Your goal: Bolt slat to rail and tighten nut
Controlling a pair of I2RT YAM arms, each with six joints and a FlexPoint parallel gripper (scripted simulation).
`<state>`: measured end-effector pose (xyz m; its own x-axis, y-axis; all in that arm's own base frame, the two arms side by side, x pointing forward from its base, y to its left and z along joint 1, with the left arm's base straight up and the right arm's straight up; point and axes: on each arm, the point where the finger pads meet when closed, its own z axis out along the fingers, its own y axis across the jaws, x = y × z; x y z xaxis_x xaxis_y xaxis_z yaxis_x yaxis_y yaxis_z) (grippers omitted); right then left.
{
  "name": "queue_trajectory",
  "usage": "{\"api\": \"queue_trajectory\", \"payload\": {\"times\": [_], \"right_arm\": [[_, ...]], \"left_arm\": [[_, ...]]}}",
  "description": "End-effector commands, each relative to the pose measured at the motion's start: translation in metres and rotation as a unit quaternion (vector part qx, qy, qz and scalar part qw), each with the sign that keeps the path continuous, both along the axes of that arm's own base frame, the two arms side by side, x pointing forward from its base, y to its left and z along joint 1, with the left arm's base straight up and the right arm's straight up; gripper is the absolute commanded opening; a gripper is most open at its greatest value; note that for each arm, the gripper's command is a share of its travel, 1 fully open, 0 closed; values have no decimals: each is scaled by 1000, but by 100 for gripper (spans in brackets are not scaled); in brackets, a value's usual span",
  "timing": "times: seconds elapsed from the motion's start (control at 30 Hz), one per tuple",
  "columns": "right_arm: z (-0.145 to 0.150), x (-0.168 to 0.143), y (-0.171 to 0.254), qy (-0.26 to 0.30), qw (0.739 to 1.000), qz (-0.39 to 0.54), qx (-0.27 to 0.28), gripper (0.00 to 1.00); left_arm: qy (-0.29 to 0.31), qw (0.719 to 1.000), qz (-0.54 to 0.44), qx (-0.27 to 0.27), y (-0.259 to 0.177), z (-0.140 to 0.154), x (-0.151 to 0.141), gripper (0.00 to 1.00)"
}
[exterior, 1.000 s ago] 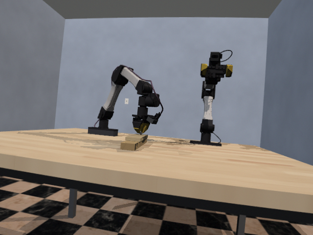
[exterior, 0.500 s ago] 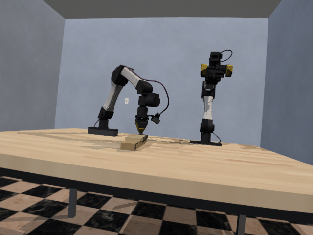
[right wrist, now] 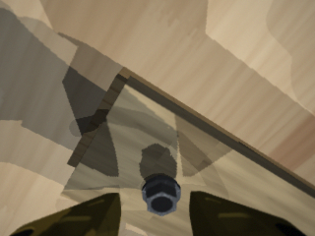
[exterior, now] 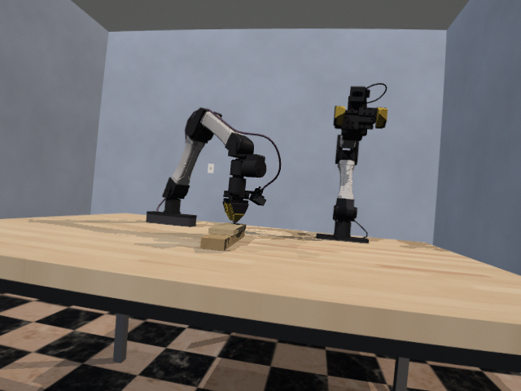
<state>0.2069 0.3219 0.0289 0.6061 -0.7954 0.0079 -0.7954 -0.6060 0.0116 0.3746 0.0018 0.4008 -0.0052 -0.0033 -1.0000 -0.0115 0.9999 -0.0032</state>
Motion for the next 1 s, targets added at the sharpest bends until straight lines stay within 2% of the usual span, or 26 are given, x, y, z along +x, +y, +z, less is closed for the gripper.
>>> {"api": "queue_trajectory", "payload": {"times": [0.0, 0.97], "right_arm": [[13, 3, 5, -4, 1000, 7, 15, 36], [2, 2, 4, -1, 1000, 5, 12, 36]], "left_arm": [[-10, 1000, -1, 1, -1, 8, -2, 100], [-10, 1000, -1, 1, -1, 8, -2, 100]]}}
